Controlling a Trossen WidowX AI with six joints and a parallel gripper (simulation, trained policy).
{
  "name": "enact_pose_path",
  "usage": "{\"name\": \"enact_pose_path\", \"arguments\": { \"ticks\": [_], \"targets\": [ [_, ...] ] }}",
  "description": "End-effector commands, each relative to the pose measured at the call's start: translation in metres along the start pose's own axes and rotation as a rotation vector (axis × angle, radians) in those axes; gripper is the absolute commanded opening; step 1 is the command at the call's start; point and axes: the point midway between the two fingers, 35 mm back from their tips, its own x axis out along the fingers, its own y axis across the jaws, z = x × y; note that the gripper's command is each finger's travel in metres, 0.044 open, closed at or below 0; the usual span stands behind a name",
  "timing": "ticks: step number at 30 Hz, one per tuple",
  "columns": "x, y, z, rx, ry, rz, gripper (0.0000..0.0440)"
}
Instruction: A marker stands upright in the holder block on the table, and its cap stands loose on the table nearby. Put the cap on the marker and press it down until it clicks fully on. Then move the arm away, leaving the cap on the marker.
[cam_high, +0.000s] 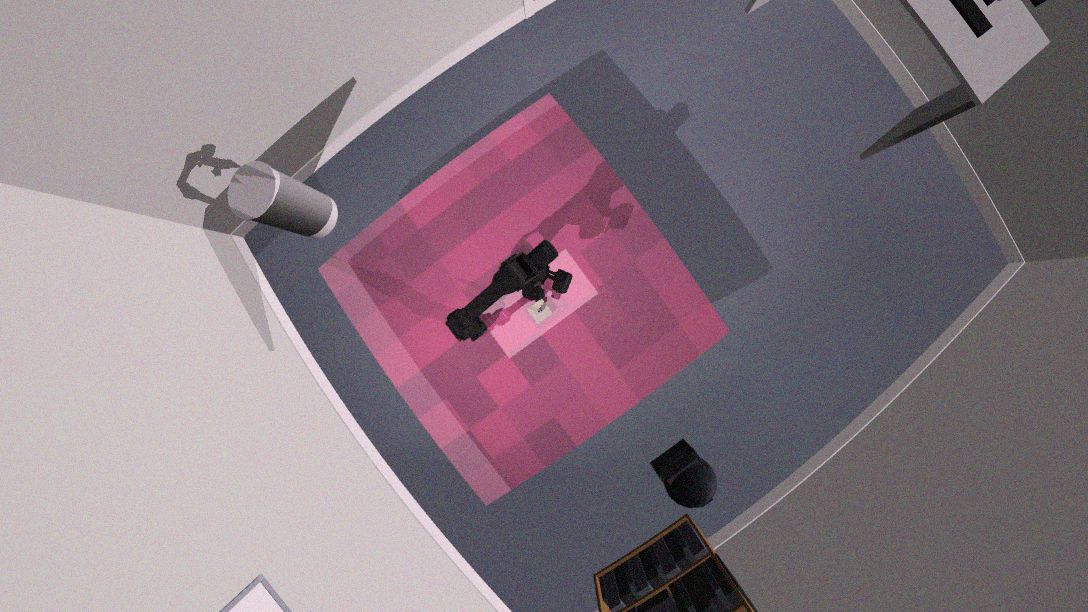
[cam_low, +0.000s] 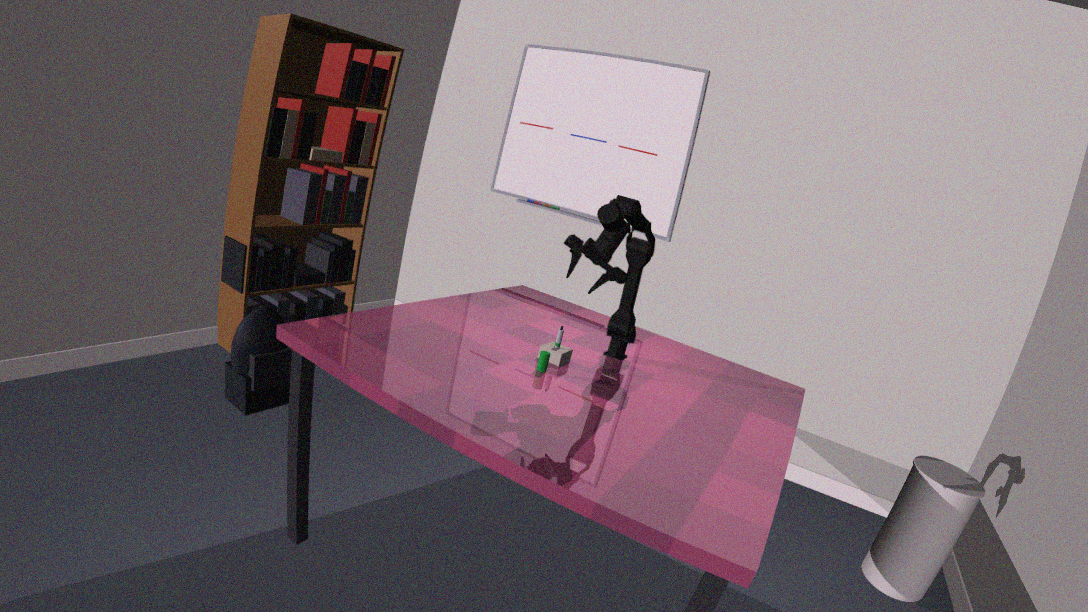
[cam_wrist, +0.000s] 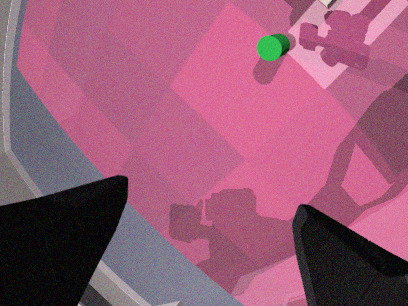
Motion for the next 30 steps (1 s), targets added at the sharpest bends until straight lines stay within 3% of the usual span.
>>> {"name": "enact_pose_path", "arguments": {
  "ticks": [1, 30],
  "targets": [
    [0.007, 0.0, 0.0, 0.011, -0.013, -0.019, 0.0332],
    [0.072, 0.01, 0.014, 0.093, -0.154, -0.162, 0.0329]
  ]
}}
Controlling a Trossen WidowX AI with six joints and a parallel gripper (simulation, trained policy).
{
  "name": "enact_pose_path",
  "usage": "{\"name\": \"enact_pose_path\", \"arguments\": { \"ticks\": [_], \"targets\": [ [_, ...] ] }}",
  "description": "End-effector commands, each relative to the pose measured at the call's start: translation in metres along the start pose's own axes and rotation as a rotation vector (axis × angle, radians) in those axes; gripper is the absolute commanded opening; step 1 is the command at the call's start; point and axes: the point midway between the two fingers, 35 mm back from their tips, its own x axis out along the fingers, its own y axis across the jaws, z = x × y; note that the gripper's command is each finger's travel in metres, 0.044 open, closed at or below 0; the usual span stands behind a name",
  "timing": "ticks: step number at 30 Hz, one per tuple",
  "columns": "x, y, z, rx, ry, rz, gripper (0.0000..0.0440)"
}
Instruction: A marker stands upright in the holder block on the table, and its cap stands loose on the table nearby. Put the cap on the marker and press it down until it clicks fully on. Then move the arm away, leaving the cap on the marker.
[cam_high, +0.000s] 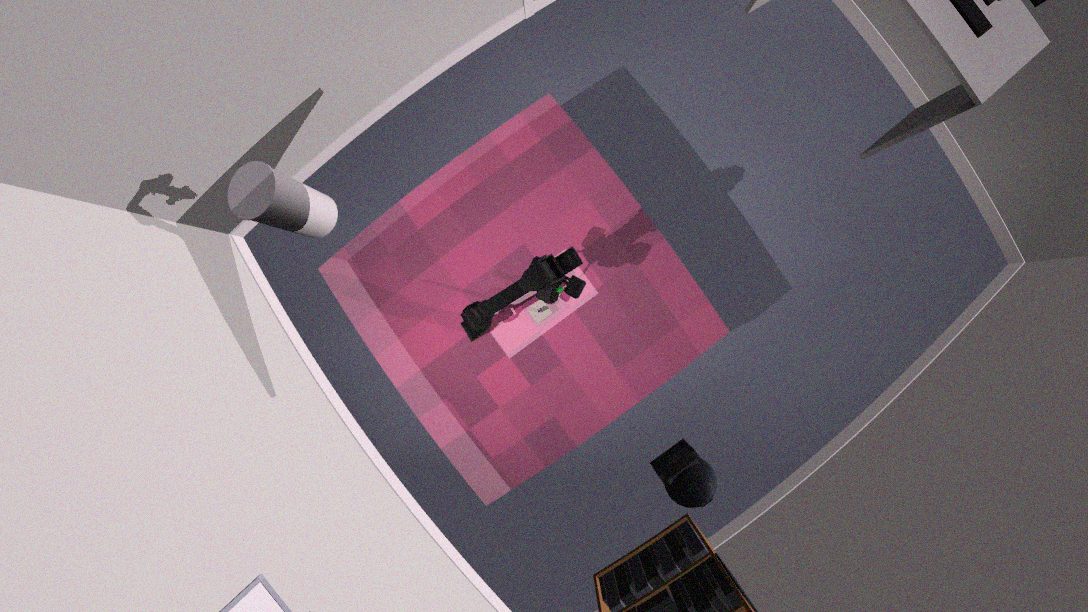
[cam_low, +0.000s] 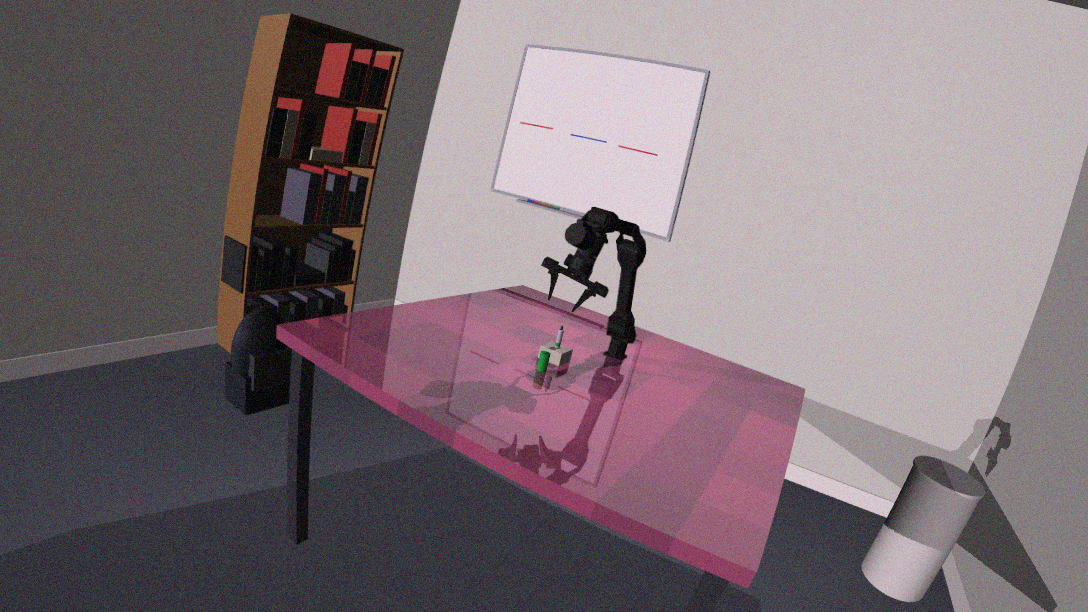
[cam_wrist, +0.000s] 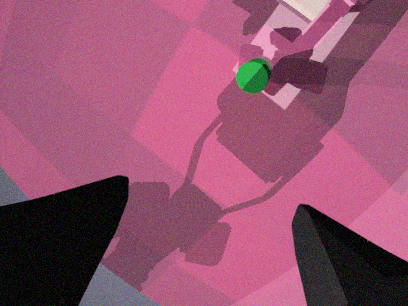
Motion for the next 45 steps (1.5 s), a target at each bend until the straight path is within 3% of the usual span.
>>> {"name": "enact_pose_path", "arguments": {
  "ticks": [1, 45],
  "targets": [
    [0.006, 0.001, 0.001, 0.011, -0.013, -0.018, 0.0329],
    [0.101, 0.002, 0.023, 0.135, -0.194, -0.243, 0.0317]
  ]
}}
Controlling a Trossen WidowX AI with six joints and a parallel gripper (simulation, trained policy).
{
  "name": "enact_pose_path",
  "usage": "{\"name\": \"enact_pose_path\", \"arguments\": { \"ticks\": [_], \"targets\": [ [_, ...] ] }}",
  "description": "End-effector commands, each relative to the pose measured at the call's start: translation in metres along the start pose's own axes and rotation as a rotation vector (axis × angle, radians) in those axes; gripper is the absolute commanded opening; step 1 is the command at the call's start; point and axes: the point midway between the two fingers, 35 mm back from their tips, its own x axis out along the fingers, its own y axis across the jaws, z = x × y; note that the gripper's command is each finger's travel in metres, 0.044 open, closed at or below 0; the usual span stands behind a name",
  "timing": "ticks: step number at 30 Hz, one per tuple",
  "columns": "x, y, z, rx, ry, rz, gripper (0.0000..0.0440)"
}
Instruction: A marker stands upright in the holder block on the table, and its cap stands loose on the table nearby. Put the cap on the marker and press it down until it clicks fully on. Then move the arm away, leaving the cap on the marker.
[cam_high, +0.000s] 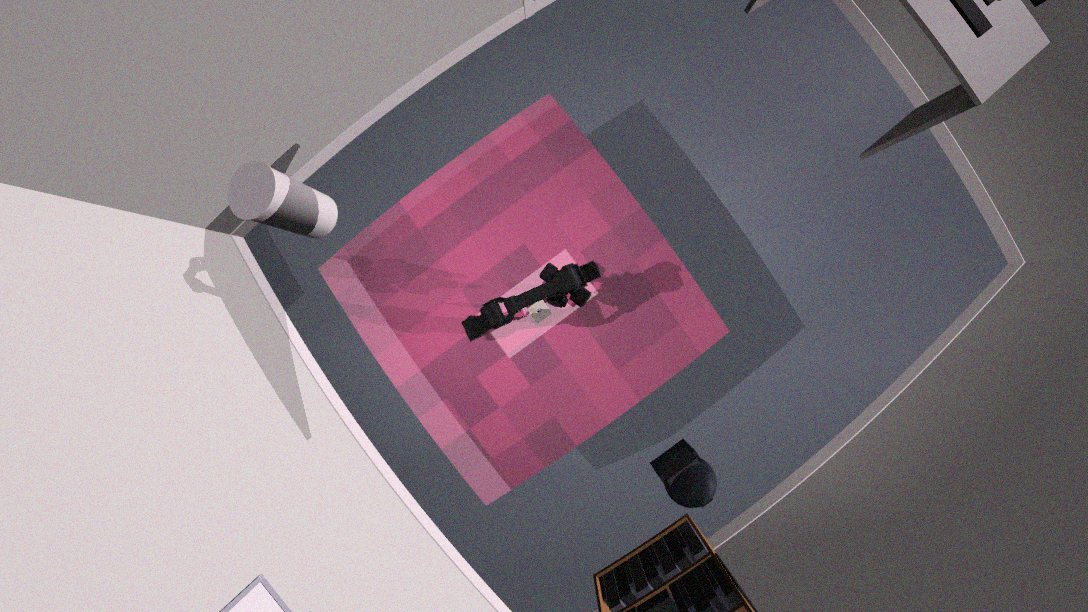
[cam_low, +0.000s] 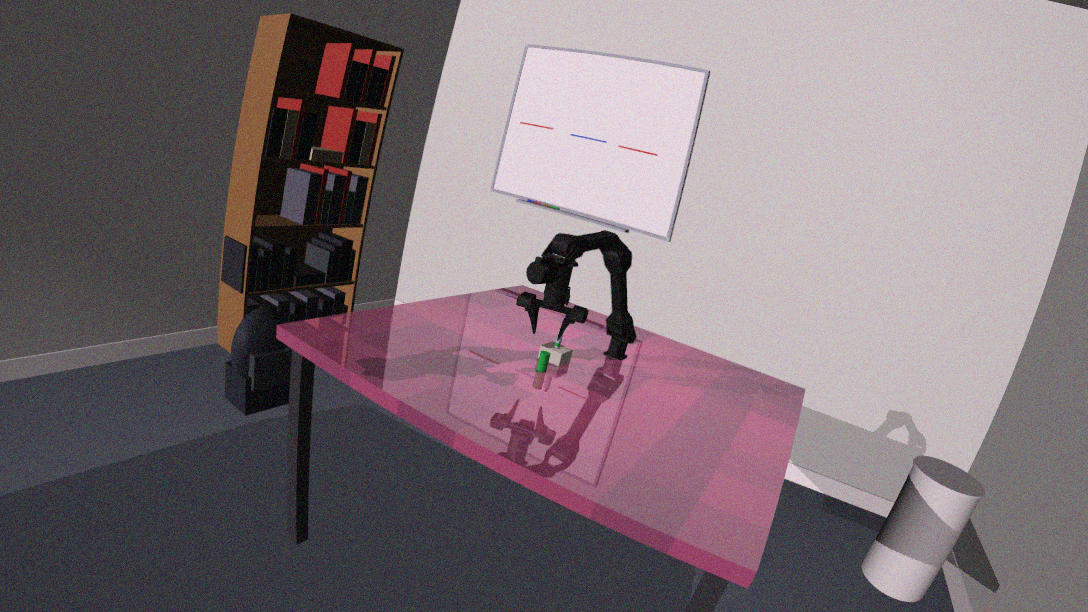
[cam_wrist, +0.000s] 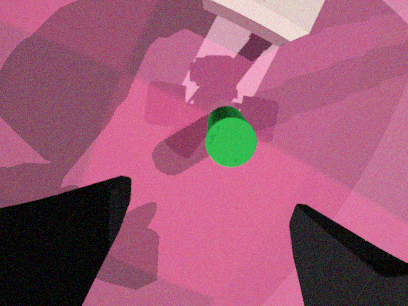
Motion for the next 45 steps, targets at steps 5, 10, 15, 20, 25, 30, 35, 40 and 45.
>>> {"name": "enact_pose_path", "arguments": {
  "ticks": [5, 10, 15, 20, 25, 30, 35, 40, 45],
  "targets": [
    [0.019, -0.001, 0.001, 0.016, -0.026, -0.044, 0.0312],
    [0.031, -0.002, 0.003, 0.021, -0.044, -0.071, 0.0304],
    [0.043, -0.002, 0.005, 0.02, -0.059, -0.092, 0.0296],
    [0.055, -0.003, 0.006, 0.015, -0.073, -0.106, 0.0285],
    [0.067, -0.003, 0.008, 0.007, -0.09, -0.113, 0.0274],
    [0.076, -0.002, 0.01, -0.005, -0.102, -0.104, 0.0259],
    [0.08, -0.002, 0.011, -0.014, -0.105, -0.091, 0.0212],
    [0.073, -0.002, 0.012, -0.017, -0.097, -0.073, 0.008],
    [0.053, 0.001, 0.011, -0.014, -0.064, -0.037, 0.0077]
  ]
}}
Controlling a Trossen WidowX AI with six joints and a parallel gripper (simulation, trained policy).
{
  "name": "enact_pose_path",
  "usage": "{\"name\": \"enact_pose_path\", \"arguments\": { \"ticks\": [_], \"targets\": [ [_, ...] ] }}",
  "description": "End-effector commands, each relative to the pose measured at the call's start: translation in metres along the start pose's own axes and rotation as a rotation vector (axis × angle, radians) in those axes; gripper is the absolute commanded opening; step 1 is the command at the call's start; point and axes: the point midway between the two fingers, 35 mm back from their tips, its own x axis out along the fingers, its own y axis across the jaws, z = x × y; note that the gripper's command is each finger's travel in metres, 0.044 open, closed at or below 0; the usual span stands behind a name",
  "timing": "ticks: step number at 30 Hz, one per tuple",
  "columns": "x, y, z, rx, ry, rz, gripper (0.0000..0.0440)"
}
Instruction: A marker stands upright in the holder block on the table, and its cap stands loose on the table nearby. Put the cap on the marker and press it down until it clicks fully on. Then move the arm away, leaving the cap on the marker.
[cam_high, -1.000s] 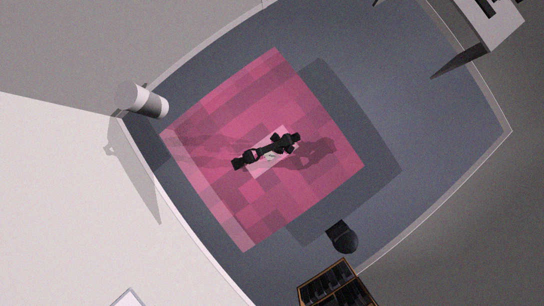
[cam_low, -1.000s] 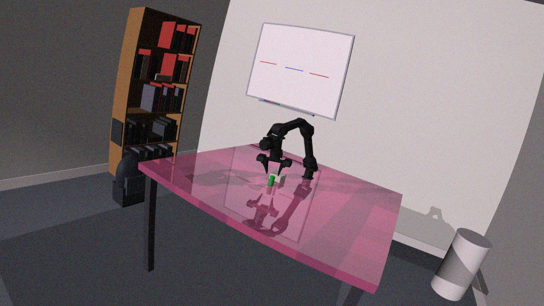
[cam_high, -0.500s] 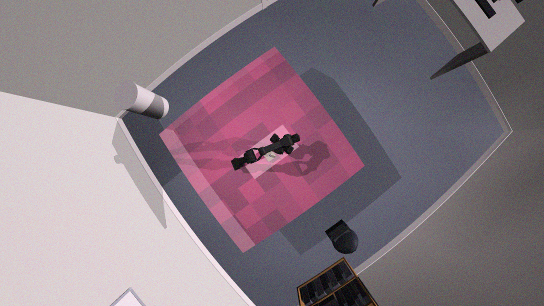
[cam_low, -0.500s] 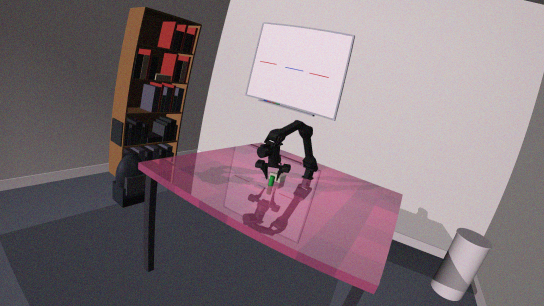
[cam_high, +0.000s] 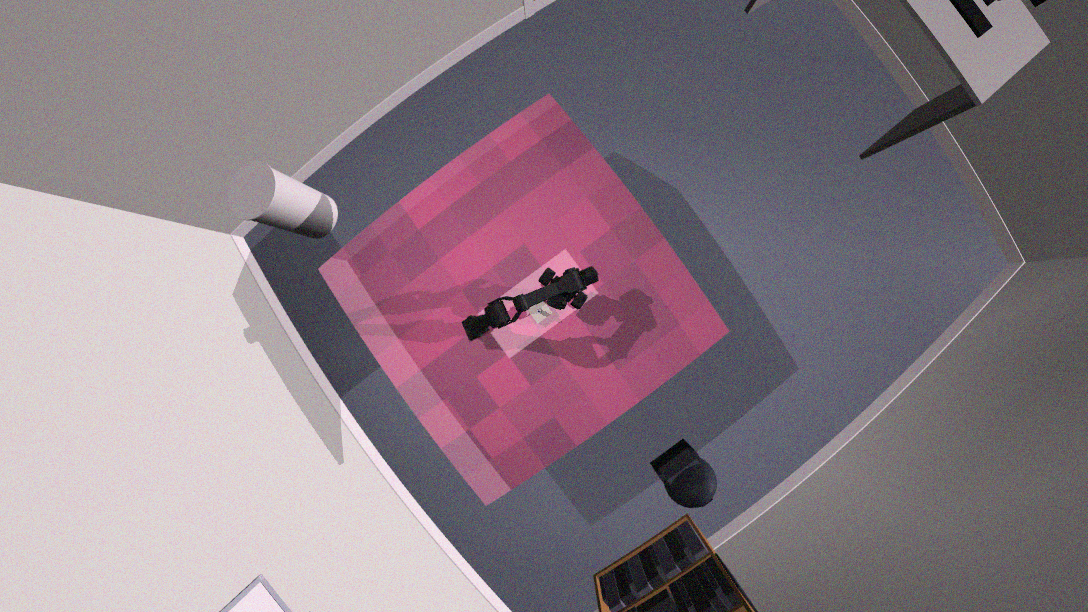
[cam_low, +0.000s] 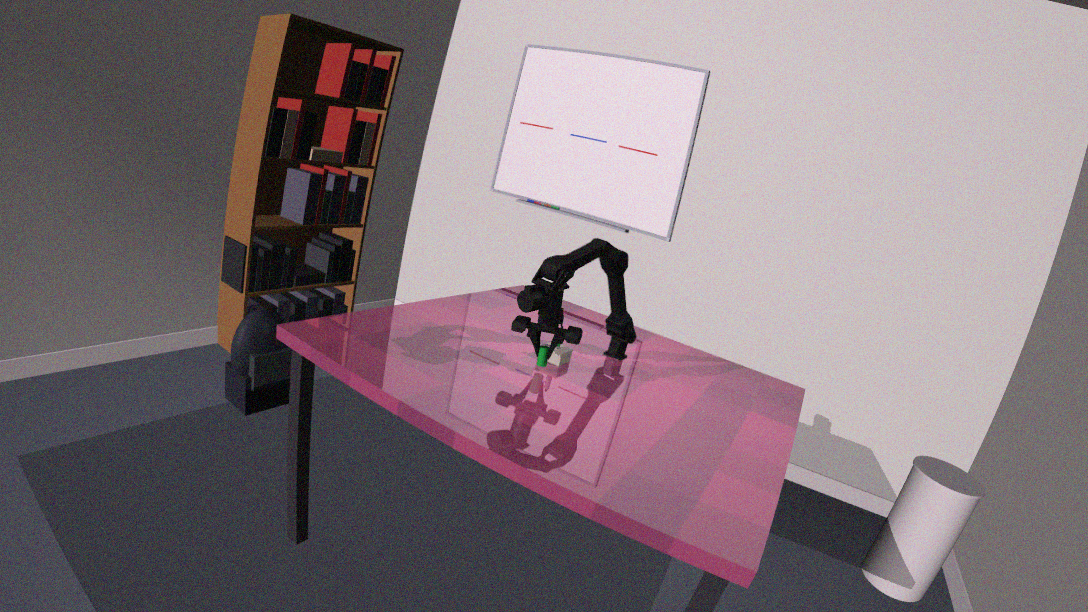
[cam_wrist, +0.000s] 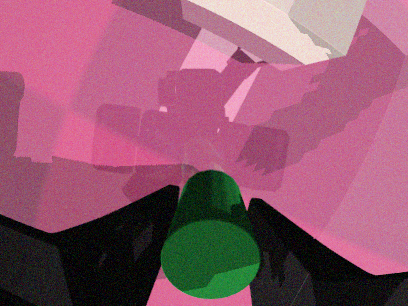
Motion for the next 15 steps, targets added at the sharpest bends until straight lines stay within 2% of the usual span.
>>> {"name": "enact_pose_path", "arguments": {
  "ticks": [1, 15],
  "targets": [
    [-0.017, 0.001, 0.0, 0.001, 0.03, 0.03, 0.0075],
    [-0.063, -0.003, 0.01, 0.033, 0.078, 0.051, 0.0069]
  ]
}}
